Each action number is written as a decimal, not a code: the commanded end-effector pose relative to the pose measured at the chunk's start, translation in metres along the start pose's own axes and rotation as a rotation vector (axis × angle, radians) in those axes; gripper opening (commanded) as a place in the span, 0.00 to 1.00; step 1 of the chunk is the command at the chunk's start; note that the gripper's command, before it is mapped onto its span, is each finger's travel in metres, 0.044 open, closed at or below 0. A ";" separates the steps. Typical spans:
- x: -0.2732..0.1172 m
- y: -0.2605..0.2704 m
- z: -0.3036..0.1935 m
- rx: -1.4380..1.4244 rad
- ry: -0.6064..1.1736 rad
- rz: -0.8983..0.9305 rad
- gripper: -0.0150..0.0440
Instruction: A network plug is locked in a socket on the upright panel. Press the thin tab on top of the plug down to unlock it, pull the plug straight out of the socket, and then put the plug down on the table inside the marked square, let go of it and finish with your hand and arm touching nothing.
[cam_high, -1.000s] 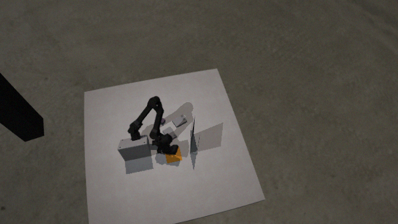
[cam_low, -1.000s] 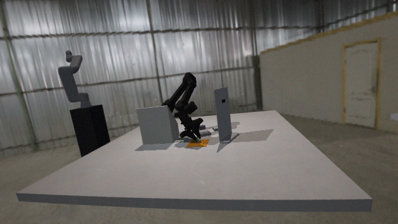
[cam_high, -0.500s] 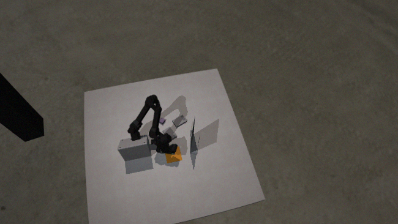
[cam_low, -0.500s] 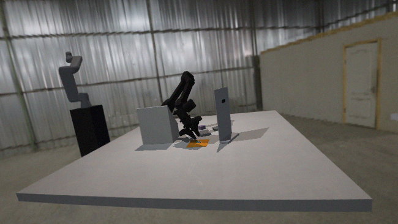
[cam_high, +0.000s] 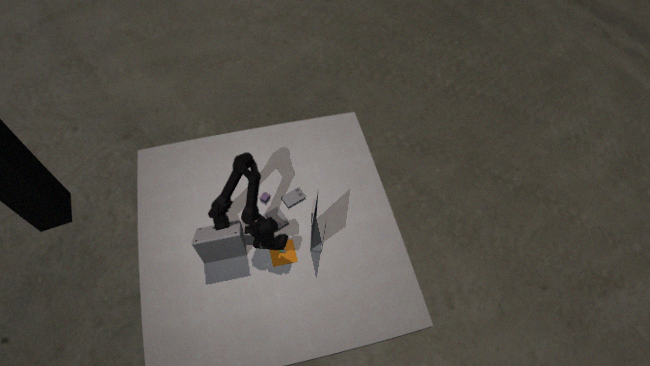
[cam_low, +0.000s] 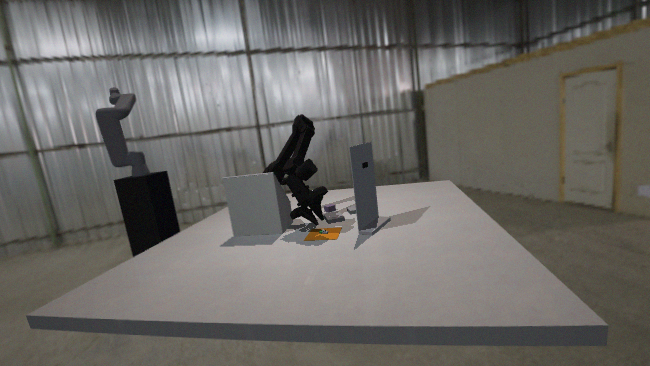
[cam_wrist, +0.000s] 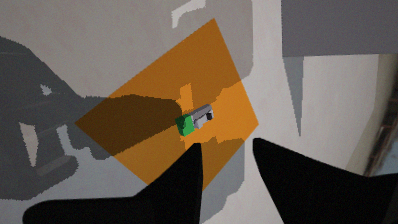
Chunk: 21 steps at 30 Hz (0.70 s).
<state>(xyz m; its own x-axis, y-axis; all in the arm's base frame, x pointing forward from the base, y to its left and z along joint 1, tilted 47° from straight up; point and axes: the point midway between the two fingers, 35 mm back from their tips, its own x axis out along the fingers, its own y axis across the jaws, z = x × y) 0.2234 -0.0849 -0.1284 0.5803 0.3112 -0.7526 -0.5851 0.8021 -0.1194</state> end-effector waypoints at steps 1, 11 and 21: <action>-0.004 -0.003 0.000 -0.005 -0.003 0.000 0.52; -0.012 -0.011 -0.001 -0.005 0.000 0.000 0.52; -0.021 -0.019 -0.002 -0.006 0.002 0.000 0.52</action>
<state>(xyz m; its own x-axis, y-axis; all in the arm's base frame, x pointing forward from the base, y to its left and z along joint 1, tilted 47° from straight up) 0.2193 -0.1024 -0.1150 0.5734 0.3122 -0.7575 -0.5862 0.8022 -0.1131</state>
